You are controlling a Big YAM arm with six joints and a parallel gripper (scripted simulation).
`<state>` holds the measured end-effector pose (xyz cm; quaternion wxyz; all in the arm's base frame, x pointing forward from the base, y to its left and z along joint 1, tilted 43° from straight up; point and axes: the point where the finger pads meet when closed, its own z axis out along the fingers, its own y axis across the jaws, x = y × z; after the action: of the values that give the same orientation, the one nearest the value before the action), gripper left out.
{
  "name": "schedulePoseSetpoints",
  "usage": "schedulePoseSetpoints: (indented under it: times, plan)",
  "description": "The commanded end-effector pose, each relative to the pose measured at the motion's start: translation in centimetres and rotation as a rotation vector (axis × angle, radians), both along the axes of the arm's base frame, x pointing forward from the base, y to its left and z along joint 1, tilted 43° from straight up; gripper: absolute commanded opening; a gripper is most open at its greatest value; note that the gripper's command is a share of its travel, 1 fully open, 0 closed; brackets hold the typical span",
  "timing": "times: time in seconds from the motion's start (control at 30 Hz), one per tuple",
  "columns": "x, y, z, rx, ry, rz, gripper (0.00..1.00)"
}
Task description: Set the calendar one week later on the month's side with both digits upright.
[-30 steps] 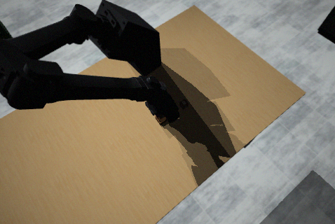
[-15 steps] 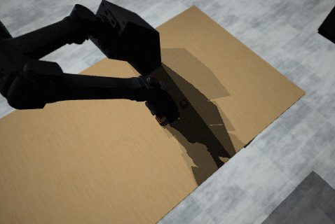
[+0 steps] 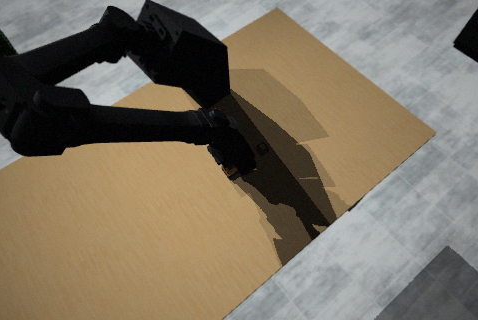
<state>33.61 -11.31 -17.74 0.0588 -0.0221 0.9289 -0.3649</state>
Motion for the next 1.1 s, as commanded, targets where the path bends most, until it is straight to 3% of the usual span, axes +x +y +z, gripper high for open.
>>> schedulePoseSetpoints:
  times: [0.0,1.07]
  plan:
    - [0.46,-0.05,0.65,0.001,-0.02,0.009,0.25]
    - [0.11,-0.1,0.68,0.001,-0.018,0.009,0.25]
